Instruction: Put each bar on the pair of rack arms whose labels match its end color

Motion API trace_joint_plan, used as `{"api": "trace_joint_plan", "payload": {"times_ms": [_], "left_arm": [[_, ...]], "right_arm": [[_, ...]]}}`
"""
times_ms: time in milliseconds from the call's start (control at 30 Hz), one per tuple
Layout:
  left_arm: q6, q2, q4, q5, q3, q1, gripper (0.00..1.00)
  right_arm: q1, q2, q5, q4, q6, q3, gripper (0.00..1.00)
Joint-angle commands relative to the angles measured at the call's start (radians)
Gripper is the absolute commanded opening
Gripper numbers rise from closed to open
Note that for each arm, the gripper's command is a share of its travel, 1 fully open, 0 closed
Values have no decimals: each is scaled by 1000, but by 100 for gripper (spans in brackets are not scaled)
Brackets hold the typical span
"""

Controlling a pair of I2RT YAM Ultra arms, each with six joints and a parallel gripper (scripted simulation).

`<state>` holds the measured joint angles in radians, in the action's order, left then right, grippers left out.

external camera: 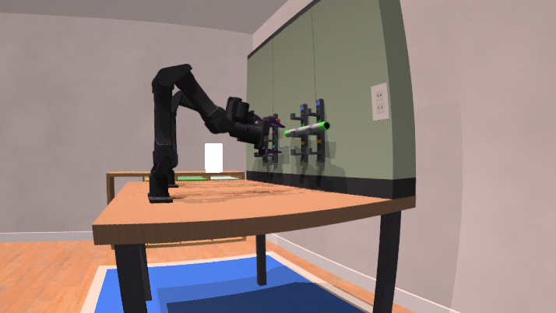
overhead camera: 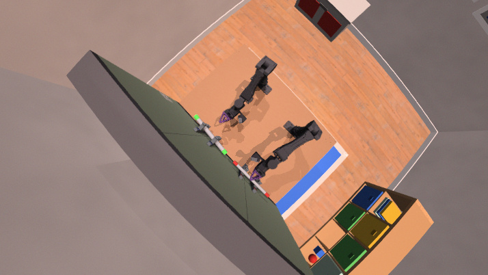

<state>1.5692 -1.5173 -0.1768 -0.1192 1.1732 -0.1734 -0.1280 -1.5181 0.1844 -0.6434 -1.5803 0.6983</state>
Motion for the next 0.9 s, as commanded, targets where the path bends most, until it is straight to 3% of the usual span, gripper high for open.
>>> {"api": "trace_joint_plan", "payload": {"times_ms": [0, 867], "left_arm": [[-3, 32, -98, -4, 19, -10, 0], [-3, 30, -109, -4, 10, -10, 0]], "right_arm": [[-6, 35, 7, 1, 13, 4, 100], [-6, 35, 8, 4, 13, 4, 100]]}}
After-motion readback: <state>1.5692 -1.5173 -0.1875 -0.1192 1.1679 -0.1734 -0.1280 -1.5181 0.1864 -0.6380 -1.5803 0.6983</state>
